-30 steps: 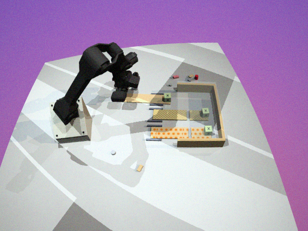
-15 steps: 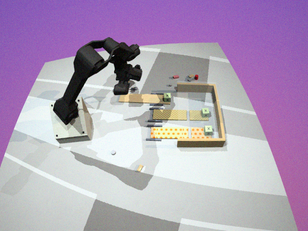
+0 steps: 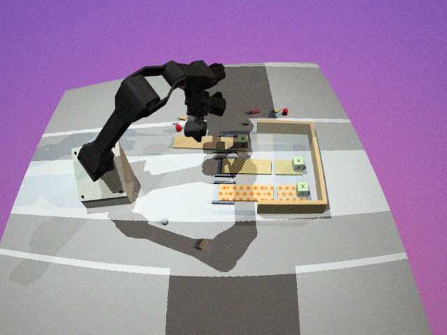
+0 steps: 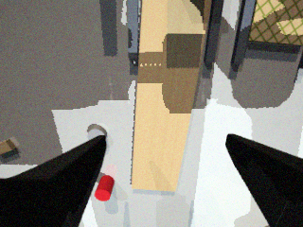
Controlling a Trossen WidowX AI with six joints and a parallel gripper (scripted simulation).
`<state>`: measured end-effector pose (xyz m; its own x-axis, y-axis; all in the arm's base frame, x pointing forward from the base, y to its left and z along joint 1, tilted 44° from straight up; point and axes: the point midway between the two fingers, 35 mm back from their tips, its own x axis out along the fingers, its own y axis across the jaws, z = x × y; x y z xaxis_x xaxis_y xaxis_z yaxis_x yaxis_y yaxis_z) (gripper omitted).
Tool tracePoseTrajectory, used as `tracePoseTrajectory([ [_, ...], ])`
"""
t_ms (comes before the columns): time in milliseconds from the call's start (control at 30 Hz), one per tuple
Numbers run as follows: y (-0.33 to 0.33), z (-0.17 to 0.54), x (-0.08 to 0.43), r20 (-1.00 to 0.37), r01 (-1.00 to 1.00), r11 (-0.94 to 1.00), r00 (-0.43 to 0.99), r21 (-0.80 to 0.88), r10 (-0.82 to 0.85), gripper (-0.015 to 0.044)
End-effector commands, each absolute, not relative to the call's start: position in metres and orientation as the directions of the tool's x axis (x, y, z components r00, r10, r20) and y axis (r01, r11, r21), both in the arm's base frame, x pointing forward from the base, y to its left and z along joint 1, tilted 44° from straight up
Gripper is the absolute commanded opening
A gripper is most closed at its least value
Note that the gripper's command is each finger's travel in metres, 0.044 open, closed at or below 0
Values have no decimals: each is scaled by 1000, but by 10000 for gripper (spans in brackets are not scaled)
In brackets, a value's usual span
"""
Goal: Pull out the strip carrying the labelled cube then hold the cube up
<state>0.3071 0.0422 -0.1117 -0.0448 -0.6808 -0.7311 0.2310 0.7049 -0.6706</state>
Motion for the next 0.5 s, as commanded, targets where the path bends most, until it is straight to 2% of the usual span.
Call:
tracePoseTrajectory([
  [0, 38, -108, 321, -727, 225, 702, -46, -675, -685, 440],
  [467, 27, -89, 376, -727, 227, 701, -44, -676, -686, 440],
])
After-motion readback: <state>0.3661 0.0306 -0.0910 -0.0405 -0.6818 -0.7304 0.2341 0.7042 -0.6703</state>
